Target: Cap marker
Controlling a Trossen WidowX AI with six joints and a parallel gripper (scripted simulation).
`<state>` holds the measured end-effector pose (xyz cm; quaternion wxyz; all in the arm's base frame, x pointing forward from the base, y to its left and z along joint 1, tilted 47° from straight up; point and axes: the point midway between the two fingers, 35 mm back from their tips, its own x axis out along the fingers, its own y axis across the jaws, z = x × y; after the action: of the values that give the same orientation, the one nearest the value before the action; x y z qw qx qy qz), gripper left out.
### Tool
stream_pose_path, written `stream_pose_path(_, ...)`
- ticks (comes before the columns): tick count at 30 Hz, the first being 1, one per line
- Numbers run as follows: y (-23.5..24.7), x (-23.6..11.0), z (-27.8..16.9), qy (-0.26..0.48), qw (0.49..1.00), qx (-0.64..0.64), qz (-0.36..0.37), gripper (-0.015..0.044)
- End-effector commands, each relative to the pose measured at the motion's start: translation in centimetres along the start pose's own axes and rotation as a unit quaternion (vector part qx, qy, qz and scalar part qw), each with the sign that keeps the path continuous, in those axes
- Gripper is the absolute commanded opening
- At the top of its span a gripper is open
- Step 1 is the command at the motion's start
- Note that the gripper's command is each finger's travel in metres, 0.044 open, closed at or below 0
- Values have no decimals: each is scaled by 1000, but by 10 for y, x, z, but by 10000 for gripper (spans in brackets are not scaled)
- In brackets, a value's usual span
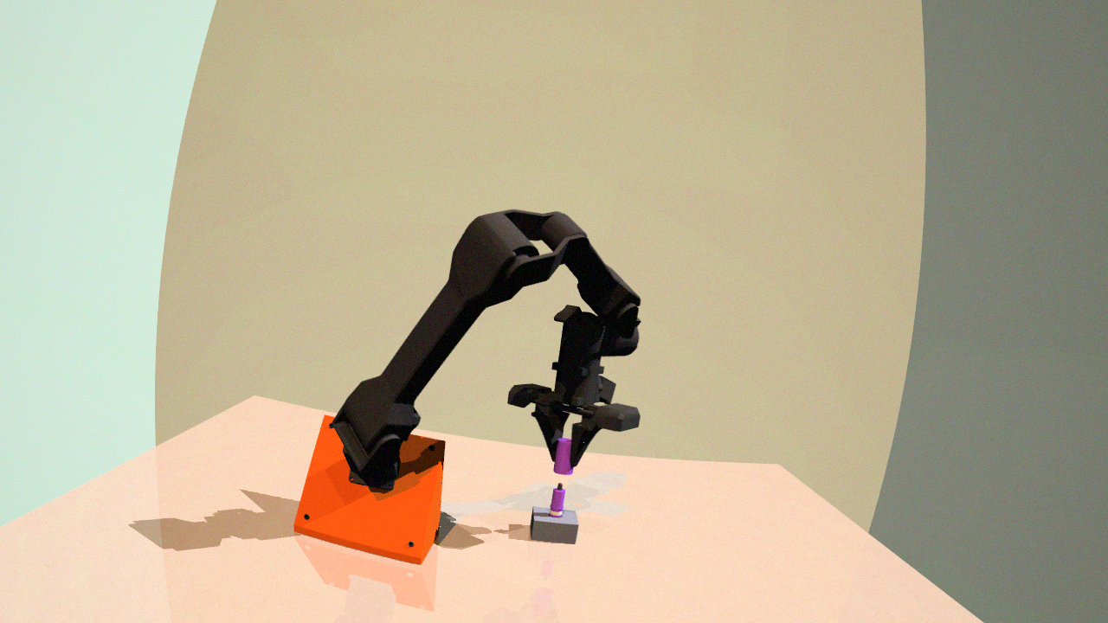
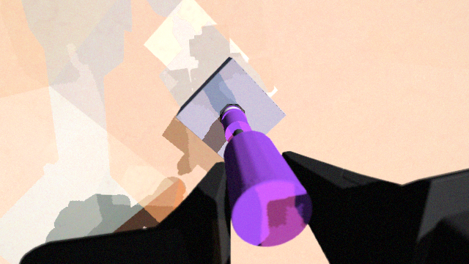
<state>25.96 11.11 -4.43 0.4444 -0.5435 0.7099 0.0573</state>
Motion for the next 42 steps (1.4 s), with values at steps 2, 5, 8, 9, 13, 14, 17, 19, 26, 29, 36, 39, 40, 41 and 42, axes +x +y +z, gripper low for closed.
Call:
stream_pose_path(2, 2, 5, 2, 2, 1000, 3, 2, 0)
stream_pose_path(5, 2, 6, 2, 2, 1000, 3, 2, 0)
stream_pose_path(8, 2, 9, 2, 2, 1000, 3, 2, 0)
stream_pose_path(9, 2, 10, 2, 2, 1000, 3, 2, 0)
stream_pose_path(13, 2, 16, 2, 2, 1000, 3, 2, 0)
stream_pose_path(14, 2, 18, 2, 2, 1000, 3, 2, 0)
stream_pose_path(17, 2, 23, 3, 2, 1000, 3, 2, 0)
stream_pose_path(19, 1, 27, 3, 2, 1000, 3, 2, 0)
stream_pose_path(26, 1, 38, 3, 2, 1000, 3, 2, 0)
stream_pose_path(29, 2, 43, 2, 3, 1000, 3, 2, 0)
stream_pose_path(36, 2, 55, 2, 3, 1000, 3, 1, 0)
stream_pose_path(39, 2, 58, 1, 3, 1000, 3, 1, 0)
stream_pose_path(40, 2, 59, 1, 3, 1000, 3, 1, 0)
stream_pose_path(41, 2, 59, 1, 3, 1000, 3, 1, 0)
stream_pose_path(42, 2, 58, 1, 3, 1000, 3, 1, 0)
